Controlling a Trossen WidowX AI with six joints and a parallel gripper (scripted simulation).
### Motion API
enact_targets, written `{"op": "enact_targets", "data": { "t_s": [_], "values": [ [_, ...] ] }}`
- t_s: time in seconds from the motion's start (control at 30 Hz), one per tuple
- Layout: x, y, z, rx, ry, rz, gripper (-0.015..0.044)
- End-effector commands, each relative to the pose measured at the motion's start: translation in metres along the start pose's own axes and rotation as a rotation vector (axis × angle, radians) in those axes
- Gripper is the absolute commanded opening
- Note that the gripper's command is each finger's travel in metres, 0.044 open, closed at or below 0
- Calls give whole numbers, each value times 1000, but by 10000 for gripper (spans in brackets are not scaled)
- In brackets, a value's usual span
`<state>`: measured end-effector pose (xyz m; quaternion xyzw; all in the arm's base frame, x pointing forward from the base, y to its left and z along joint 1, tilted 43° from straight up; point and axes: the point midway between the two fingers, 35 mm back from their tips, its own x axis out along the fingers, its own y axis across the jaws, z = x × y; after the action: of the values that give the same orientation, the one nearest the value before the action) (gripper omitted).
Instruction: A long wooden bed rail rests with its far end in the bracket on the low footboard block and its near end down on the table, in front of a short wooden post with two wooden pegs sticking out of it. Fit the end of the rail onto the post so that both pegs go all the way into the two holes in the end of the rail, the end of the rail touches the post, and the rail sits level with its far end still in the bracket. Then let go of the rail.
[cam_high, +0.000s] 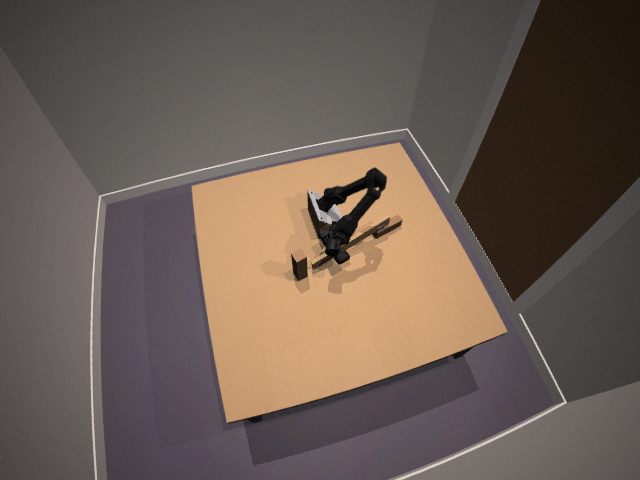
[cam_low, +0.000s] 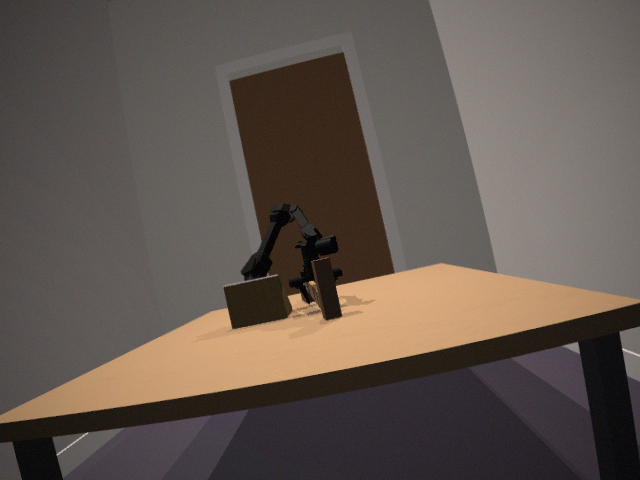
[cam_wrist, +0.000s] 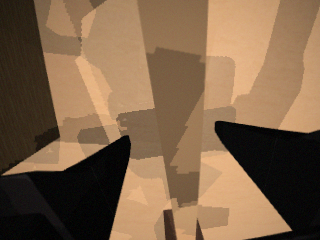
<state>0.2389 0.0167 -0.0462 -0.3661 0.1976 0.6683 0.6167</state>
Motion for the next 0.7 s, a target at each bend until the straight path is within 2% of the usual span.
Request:
{"op": "enact_targets", "data": {
  "t_s": [0.0,0.3,0.53,0.57,0.67],
  "values": [
    [2,1,1,6,-5,2,309],
    [2,1,1,6,-5,2,72],
    [2,1,1,6,-5,2,26],
    [2,1,1,6,-5,2,0],
    [2,1,1,6,-5,2,0]
  ]
}}
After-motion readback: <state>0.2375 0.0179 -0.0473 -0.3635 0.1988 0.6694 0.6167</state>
